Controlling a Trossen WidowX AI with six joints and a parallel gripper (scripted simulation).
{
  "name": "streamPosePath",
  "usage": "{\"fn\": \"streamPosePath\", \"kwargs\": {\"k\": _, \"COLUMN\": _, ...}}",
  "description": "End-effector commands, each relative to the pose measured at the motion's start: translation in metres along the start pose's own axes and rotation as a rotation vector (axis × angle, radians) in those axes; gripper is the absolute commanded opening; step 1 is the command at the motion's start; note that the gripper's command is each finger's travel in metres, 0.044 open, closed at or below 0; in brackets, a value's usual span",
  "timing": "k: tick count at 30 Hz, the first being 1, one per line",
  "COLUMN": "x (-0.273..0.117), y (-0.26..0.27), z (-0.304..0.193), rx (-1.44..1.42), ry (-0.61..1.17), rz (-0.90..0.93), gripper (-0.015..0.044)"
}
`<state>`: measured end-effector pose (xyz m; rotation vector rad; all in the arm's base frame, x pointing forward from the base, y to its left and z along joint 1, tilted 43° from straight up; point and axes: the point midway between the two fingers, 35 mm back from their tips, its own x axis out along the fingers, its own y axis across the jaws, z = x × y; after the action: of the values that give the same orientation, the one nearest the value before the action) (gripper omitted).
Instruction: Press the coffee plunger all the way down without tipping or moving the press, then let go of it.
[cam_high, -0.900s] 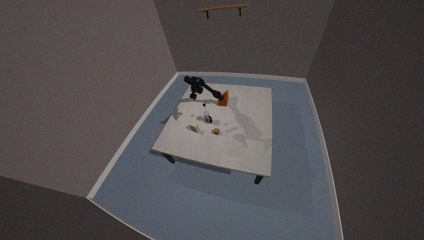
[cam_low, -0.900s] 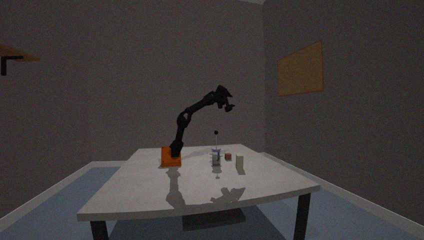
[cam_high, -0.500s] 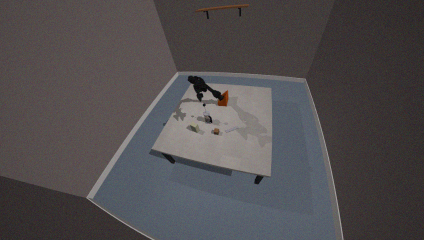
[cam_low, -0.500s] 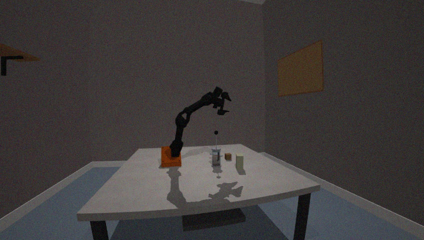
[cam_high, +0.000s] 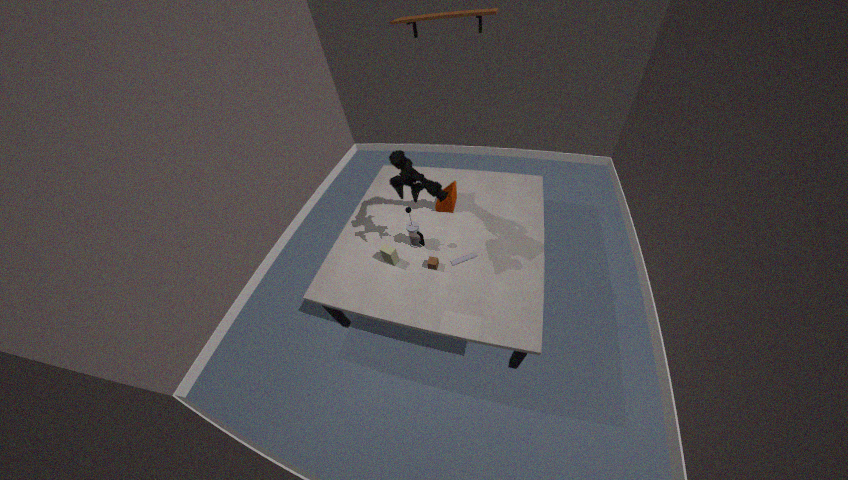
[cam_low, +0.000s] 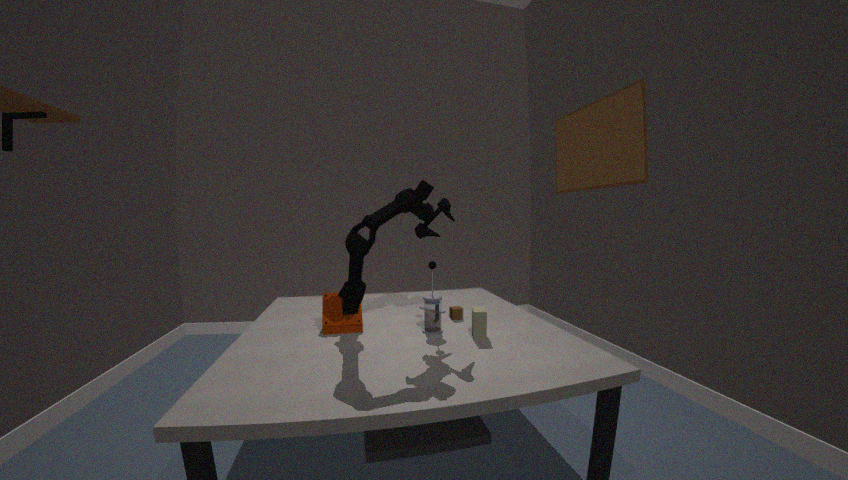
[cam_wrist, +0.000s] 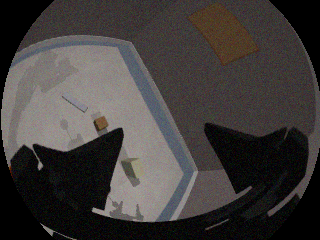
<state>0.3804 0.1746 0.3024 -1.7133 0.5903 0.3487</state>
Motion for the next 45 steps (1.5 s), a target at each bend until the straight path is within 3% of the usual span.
{"fn": "streamPosePath", "kwargs": {"k": 1, "x": -0.027, "y": 0.06, "z": -0.034, "rx": 0.533, "ry": 0.279, "rz": -0.095, "gripper": 0.044}}
{"fn": "streamPosePath", "kwargs": {"k": 10, "x": -0.048, "y": 0.083, "z": -0.054, "rx": 0.81, "ry": 0.351, "rz": -0.314, "gripper": 0.044}}
{"fn": "streamPosePath", "kwargs": {"k": 21, "x": -0.061, "y": 0.091, "z": -0.062, "rx": 1.24, "ry": 0.258, "rz": -0.521, "gripper": 0.044}}
{"fn": "streamPosePath", "kwargs": {"k": 35, "x": -0.03, "y": 0.133, "z": -0.09, "rx": 1.245, "ry": 0.253, "rz": -0.518, "gripper": 0.044}}
{"fn": "streamPosePath", "kwargs": {"k": 45, "x": -0.023, "y": 0.133, "z": -0.092, "rx": 1.247, "ry": 0.256, "rz": -0.511, "gripper": 0.044}}
